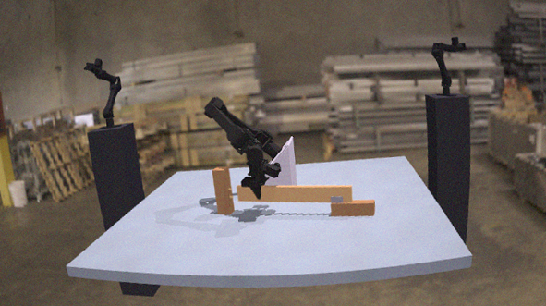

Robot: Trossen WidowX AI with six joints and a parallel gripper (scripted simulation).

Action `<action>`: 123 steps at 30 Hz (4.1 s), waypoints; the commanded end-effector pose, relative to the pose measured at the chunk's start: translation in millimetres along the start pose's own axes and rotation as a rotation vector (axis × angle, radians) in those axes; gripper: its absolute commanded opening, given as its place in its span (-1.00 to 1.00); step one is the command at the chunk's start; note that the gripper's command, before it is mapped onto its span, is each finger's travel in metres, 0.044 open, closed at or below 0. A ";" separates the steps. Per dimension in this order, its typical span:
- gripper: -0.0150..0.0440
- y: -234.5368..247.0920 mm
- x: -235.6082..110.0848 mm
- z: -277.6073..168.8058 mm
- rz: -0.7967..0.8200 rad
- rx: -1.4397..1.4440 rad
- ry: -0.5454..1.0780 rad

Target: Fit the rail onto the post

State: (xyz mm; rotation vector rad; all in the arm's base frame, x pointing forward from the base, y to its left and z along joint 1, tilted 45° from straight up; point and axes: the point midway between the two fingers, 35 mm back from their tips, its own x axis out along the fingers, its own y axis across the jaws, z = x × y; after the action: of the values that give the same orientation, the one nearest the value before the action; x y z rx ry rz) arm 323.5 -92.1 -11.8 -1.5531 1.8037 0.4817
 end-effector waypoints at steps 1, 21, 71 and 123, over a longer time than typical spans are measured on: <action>-0.49 -0.4 -0.5 -1.8 -0.003 -0.003 -0.001; -0.49 -0.5 0.0 -8.0 -0.003 -0.004 0.000; -0.49 -0.4 0.0 -23.6 -0.003 -0.004 0.001; -0.49 -0.5 -0.7 -39.2 -0.003 -0.004 0.001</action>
State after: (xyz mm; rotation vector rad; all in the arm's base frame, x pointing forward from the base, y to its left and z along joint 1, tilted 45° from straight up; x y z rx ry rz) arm 313.9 -117.6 13.7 -1.5545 1.8034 0.4817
